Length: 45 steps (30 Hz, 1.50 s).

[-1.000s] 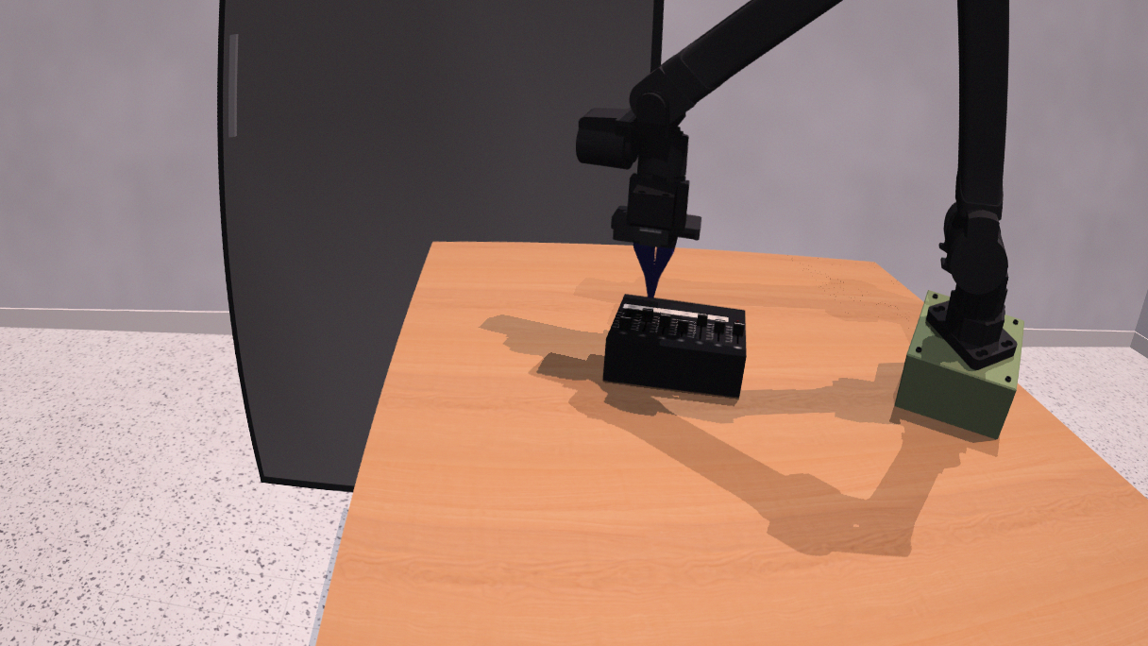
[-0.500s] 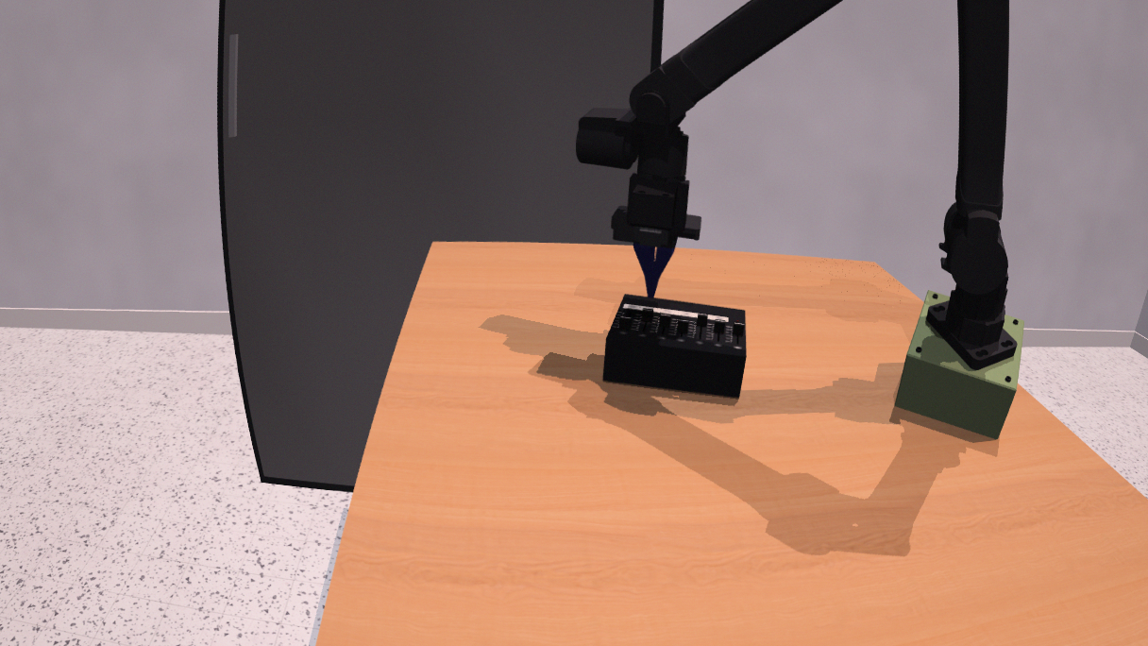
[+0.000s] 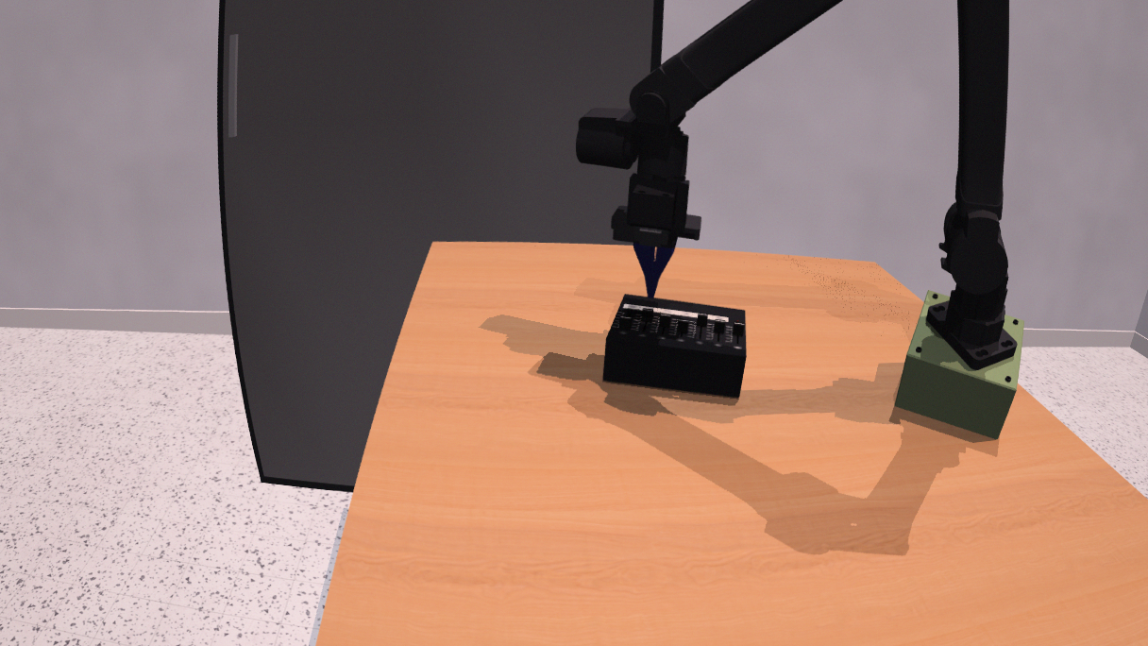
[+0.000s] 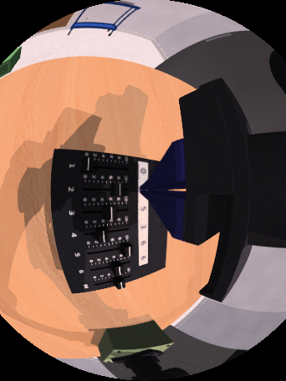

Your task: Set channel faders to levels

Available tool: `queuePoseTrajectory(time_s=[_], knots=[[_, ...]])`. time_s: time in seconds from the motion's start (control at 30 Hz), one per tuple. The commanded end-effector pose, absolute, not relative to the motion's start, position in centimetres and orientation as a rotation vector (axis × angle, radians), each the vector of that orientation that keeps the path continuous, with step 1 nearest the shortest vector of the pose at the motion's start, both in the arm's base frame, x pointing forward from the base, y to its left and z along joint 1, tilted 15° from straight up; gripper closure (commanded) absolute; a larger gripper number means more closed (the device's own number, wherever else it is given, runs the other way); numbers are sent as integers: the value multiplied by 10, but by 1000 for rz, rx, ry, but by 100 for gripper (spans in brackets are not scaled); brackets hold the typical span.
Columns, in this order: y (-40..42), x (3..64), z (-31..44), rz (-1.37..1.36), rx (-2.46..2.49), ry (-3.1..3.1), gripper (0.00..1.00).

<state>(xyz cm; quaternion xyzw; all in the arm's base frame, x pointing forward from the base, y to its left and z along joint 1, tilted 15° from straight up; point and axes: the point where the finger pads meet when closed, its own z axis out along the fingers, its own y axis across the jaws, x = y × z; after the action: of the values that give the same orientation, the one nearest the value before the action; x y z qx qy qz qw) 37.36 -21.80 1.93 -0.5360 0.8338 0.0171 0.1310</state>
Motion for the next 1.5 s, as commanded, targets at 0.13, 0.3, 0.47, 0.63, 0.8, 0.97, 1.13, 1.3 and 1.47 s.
queuePoseTrajectory(time_s=[0.13, 0.3, 0.47, 0.63, 0.8, 0.97, 1.13, 1.3, 1.47], knots=[[-231, 379, 21, 30, -1545, 2417, 100], [-232, 382, 22, 24, -1547, 2414, 100], [-231, 382, 22, 25, -1547, 2414, 100], [-231, 382, 22, 25, -1547, 2414, 100], [-231, 382, 22, 25, -1547, 2414, 100], [-231, 382, 22, 25, -1547, 2414, 100], [-231, 382, 22, 25, -1547, 2414, 100], [-231, 382, 22, 25, -1547, 2414, 100], [-231, 382, 22, 25, -1547, 2414, 100]])
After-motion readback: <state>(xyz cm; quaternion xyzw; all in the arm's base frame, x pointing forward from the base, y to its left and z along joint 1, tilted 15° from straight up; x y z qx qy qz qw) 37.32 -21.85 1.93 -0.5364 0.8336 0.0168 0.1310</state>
